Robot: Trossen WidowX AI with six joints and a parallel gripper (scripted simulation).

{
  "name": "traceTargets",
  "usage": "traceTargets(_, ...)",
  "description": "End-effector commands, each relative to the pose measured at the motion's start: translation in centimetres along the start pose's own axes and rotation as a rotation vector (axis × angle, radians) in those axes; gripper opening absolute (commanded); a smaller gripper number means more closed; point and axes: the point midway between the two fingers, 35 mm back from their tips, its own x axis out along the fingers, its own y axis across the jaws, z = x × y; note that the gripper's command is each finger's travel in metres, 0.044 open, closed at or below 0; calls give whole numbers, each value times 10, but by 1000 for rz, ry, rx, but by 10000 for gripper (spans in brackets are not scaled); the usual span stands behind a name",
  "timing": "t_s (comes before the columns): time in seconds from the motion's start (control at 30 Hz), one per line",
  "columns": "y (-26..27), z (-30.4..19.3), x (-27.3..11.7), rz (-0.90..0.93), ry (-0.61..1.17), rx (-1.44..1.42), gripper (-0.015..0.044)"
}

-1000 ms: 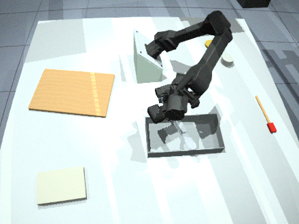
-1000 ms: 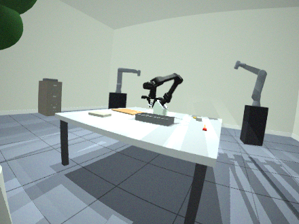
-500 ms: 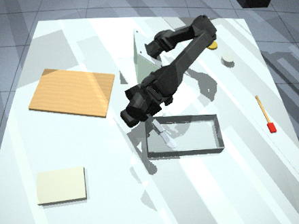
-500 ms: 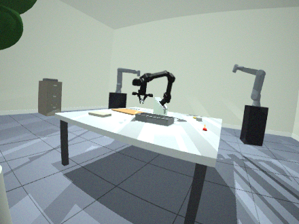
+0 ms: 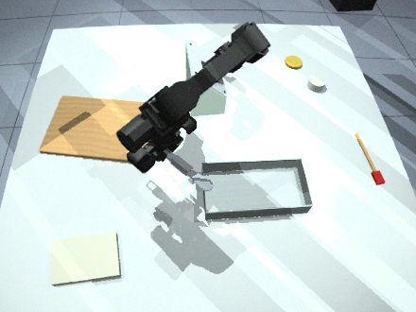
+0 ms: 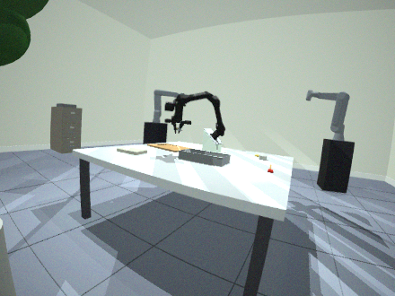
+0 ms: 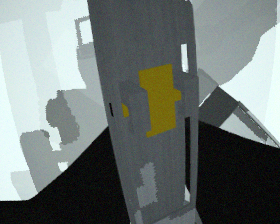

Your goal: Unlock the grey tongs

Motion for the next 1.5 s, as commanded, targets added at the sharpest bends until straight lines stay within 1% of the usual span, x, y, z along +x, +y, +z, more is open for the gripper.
traceTargets(0.0, 10, 22, -4, -2, 7, -49, -150)
traceTargets(0.17, 11, 24, -5, -2, 7, -54, -150)
traceTargets(0.3, 17, 42, -9, 6, 2, -87, -150)
traceTargets(0.57, 31, 106, -20, 26, -18, -202, -150)
traceTargets(0.87, 34, 181, -25, 33, -39, -335, -150)
traceTargets(1.33, 14, 294, -18, 17, -39, -544, -150)
traceTargets(1.47, 5, 319, -13, 10, -34, -596, -150)
